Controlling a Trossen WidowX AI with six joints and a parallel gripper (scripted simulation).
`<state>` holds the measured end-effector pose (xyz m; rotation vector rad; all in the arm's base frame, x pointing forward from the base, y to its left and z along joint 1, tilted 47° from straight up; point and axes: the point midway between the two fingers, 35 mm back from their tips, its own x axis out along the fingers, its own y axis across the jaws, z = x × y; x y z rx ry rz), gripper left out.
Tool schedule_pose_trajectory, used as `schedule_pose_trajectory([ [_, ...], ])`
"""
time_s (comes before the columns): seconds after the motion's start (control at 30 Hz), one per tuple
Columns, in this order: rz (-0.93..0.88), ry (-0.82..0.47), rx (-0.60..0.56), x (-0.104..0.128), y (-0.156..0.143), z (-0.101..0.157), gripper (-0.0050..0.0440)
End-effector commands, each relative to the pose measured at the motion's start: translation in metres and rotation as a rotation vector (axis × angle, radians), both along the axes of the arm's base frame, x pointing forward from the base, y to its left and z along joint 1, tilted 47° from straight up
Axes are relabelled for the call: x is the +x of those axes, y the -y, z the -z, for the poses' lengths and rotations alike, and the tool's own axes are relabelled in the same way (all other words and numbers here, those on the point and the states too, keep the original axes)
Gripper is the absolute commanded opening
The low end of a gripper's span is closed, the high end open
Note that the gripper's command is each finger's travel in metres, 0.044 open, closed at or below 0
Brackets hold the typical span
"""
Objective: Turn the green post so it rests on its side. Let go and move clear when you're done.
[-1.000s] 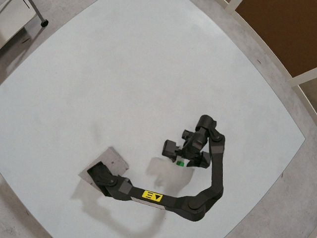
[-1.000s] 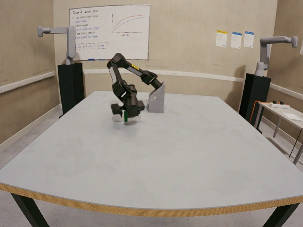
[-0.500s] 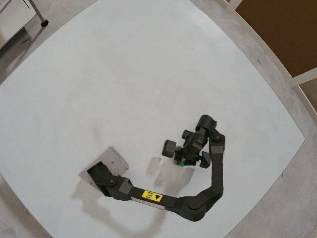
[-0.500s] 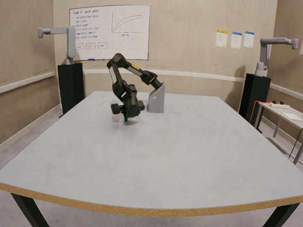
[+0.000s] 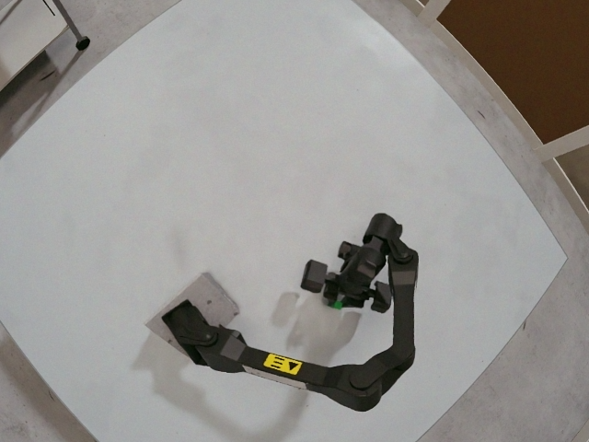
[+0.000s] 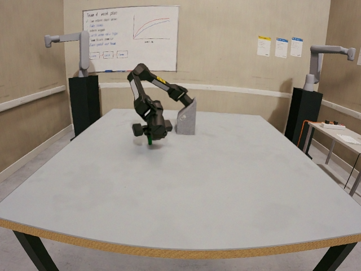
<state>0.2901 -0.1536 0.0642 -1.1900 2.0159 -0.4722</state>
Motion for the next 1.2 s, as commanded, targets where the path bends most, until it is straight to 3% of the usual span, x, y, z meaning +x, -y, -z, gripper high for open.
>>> schedule_pose_trajectory([
  [0.0,-0.003,0.036,-0.001,0.0030,-0.0035,-0.0107,0.0043],
  [0.5,-0.008,0.022,0.000,0.0011,-0.0077,-0.0142,0.0043],
  [0.77,-0.272,-0.258,-0.052,-0.0040,-0.0106,-0.0104,0.0043],
  [1.17,-0.278,-0.247,-0.019,-0.0065,-0.0087,-0.0098,0.0043],
])
